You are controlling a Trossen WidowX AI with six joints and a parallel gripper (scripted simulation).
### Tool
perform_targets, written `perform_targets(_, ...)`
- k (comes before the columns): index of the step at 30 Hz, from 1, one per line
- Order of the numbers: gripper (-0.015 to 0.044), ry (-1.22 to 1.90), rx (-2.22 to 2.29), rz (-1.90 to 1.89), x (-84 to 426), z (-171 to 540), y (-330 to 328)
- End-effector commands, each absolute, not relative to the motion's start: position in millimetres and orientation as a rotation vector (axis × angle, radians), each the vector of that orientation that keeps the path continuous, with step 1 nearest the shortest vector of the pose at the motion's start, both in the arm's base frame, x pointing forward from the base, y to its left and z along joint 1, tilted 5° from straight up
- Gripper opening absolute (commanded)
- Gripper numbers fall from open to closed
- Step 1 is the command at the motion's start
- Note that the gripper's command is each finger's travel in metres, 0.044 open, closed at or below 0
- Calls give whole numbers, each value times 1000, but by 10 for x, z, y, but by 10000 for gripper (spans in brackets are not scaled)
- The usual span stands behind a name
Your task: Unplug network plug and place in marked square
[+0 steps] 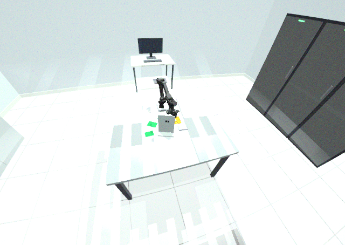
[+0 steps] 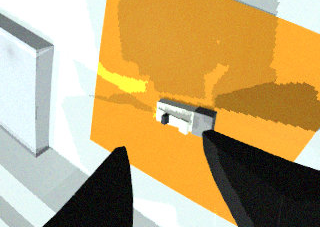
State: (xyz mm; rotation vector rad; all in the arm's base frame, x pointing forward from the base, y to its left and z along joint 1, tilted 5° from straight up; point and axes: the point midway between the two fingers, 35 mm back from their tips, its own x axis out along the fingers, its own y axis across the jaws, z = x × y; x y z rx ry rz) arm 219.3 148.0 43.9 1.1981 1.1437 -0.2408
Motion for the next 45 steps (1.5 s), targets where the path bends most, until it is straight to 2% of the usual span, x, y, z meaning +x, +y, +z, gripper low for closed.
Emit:
perform_targets(1,156,1143,1198,-233,2179,478,1471)
perform_targets(45,156,1143,1198,-235,2190,1098,1404)
